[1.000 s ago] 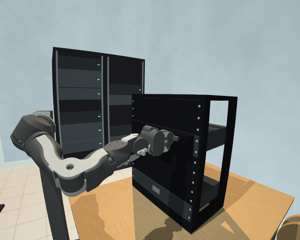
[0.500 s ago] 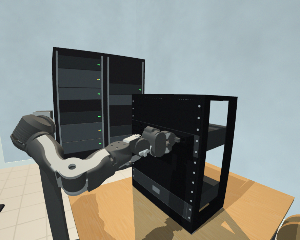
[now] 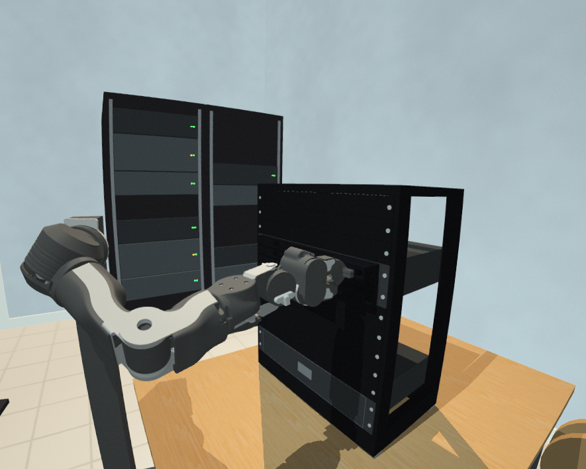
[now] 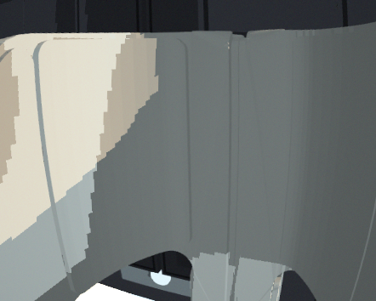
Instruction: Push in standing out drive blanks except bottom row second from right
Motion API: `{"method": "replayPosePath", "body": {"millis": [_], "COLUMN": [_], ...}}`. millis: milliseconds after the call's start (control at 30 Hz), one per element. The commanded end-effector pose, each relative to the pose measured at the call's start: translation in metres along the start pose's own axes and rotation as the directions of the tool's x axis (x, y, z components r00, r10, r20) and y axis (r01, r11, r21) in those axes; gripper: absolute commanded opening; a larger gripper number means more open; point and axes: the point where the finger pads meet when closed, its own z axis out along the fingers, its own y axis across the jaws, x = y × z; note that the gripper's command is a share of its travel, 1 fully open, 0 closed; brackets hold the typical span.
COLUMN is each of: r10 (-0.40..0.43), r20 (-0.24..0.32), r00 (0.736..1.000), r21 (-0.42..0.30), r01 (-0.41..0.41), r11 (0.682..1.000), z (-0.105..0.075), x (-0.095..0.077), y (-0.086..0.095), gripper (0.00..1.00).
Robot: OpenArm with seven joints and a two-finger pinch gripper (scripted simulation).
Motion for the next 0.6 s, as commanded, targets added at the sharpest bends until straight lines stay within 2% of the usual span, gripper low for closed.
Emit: {"method": "replayPosePath", "body": {"millis": [0,567], "r10": [-0.004,-0.003], "r20": [-0.003,-0.003], "r00": [1.0,1.0], "r21": [-0.003,-0.002], "r01": [0.004,0.003], "r11": [1.0,1.0], "z": [0.0033,0.0133], "x": [0.002,0.0037], "y": [0.0028,0.0066], "gripper": [0.0,0.0]}}
